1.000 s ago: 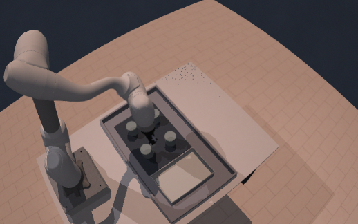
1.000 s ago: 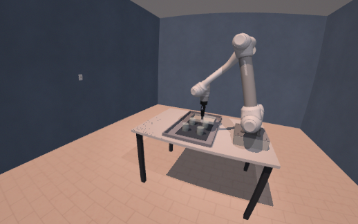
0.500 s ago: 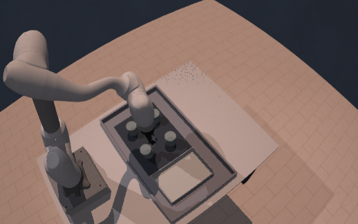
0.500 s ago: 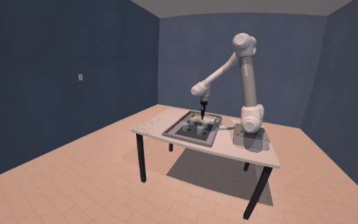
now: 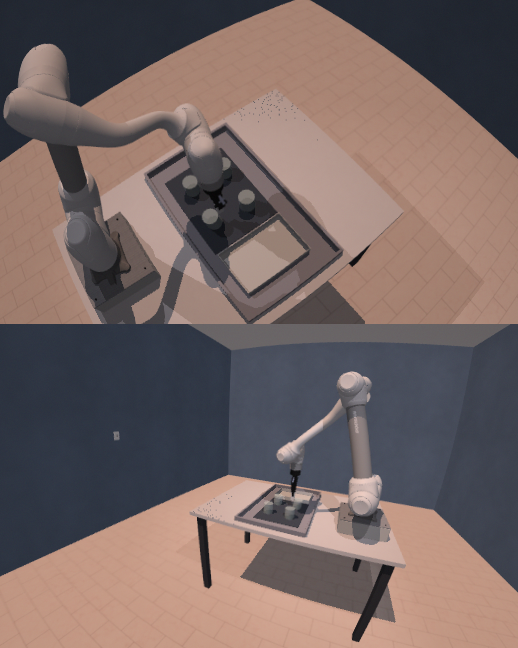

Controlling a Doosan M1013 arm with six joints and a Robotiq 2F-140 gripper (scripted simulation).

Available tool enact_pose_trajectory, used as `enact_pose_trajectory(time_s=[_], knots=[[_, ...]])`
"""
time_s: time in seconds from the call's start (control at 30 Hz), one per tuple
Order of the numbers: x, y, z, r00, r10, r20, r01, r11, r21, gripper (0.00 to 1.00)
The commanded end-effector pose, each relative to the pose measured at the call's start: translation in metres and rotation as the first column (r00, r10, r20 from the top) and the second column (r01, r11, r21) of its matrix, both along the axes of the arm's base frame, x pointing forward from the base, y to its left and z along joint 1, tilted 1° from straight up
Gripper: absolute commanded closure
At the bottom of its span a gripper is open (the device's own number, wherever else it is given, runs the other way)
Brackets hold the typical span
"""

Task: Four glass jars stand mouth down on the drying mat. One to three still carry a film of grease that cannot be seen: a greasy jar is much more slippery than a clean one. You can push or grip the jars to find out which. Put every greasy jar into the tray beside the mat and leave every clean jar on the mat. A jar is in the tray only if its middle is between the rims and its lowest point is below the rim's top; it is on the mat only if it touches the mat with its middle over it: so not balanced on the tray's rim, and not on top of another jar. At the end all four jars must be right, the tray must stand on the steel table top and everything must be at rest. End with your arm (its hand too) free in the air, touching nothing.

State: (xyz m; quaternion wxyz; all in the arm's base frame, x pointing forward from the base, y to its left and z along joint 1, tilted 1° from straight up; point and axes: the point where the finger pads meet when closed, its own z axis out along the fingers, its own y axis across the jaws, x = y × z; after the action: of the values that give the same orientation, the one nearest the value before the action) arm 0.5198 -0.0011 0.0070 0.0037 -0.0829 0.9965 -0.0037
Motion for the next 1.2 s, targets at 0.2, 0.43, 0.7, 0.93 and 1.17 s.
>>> enact_pose_trajectory(time_s=[0.2, 0.43, 0.7, 0.93, 1.17], knots=[[-0.001, 0.0, 0.001, 1.0, 0.0, 0.0, 0.0, 1.0, 0.0, 1.0], [-0.002, 0.0, 0.001, 1.0, 0.0, 0.0, 0.0, 1.0, 0.0, 1.0], [0.015, 0.003, -0.004, 1.0, 0.0, 0.0, 0.0, 1.0, 0.0, 1.0], [0.025, 0.004, -0.007, 1.0, 0.0, 0.0, 0.0, 1.0, 0.0, 1.0], [0.025, 0.004, -0.007, 1.0, 0.0, 0.0, 0.0, 1.0, 0.0, 1.0]])
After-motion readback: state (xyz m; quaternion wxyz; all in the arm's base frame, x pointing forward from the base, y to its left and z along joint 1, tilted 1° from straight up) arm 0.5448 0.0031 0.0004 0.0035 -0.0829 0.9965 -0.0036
